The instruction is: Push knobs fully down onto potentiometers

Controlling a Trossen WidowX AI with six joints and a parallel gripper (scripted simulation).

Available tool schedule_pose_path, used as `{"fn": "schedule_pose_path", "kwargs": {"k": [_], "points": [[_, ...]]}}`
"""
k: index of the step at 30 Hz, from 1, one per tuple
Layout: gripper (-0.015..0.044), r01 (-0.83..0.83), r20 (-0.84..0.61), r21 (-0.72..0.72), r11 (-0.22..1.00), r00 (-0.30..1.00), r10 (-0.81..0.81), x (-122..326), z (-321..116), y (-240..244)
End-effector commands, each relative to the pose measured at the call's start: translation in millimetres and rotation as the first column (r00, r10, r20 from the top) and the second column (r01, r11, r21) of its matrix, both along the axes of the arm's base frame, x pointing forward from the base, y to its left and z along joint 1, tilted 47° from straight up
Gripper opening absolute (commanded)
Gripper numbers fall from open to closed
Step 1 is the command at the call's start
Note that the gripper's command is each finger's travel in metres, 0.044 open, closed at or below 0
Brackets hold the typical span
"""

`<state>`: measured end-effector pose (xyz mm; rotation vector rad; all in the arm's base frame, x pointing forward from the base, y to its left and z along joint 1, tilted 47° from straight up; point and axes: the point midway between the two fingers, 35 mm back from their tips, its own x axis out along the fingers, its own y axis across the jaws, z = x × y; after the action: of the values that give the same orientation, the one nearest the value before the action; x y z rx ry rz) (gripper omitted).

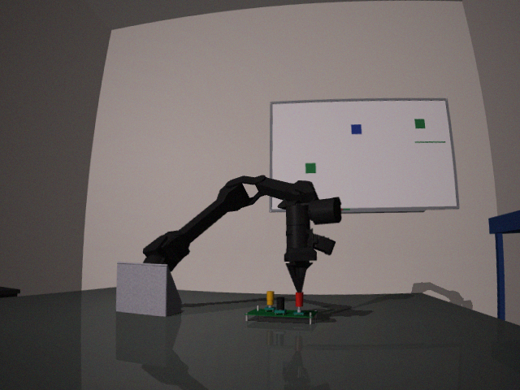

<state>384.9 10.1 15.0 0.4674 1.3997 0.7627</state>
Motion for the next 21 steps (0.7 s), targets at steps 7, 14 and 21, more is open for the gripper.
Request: {"fn": "schedule_pose_path", "kwargs": {"k": [7,14,21], "points": [[0.0,-0.027,0.0,0.008,1.0,1.0,0.027,1.5,-9.8,14.4],[0.0,-0.027,0.0,0.008,1.0,1.0,0.027,1.5,-10.8,15.5],[0.0,-0.027,0.0,0.008,1.0,1.0,0.027,1.5,-10.9,15.6]]}}
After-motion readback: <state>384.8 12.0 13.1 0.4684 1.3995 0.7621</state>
